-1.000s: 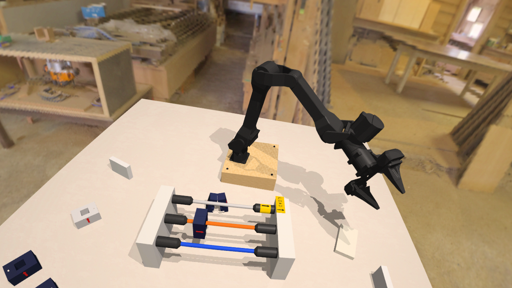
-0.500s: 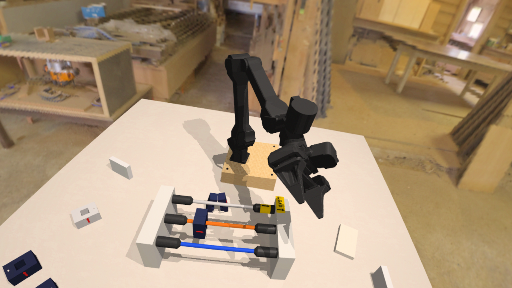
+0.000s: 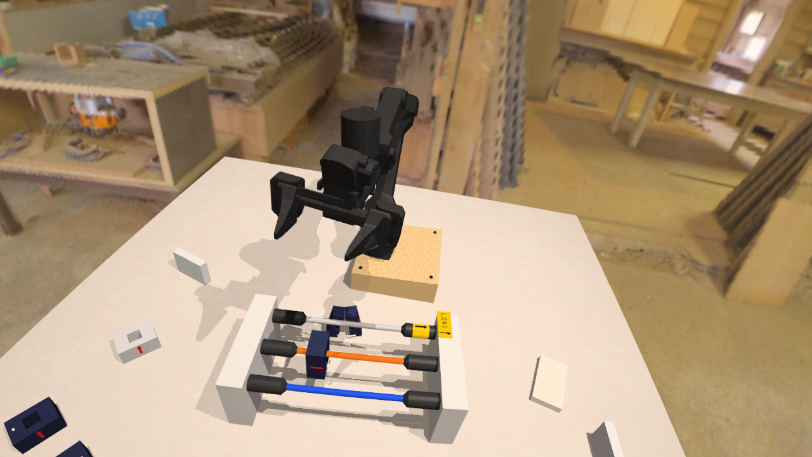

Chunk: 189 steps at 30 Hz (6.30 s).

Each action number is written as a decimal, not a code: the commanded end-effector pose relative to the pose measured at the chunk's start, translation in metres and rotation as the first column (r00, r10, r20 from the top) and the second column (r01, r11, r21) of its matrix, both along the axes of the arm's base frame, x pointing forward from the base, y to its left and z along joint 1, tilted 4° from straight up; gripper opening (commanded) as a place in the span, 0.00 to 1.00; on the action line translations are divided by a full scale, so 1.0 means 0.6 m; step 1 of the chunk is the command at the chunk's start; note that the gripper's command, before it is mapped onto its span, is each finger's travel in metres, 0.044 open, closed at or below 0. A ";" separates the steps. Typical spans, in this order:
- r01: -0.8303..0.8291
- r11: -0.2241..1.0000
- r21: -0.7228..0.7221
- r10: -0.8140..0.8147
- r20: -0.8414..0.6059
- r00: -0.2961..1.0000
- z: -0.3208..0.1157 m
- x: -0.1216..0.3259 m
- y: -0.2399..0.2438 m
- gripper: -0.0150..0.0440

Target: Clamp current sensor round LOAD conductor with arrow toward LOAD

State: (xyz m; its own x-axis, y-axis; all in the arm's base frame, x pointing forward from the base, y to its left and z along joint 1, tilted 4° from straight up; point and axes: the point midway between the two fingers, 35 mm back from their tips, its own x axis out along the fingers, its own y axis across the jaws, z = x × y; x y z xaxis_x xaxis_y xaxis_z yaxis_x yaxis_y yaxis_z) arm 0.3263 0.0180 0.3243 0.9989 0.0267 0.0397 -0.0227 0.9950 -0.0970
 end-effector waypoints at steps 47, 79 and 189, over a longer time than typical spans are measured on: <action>-0.560 0.827 -0.053 0.184 -0.916 0.358 -0.246 -0.234 0.256 1.00; -0.294 0.951 -0.091 -0.078 -0.995 0.057 -0.361 -0.185 -0.047 1.00; -0.655 0.747 -0.114 -0.085 -0.993 0.076 -0.250 -0.168 -0.022 0.25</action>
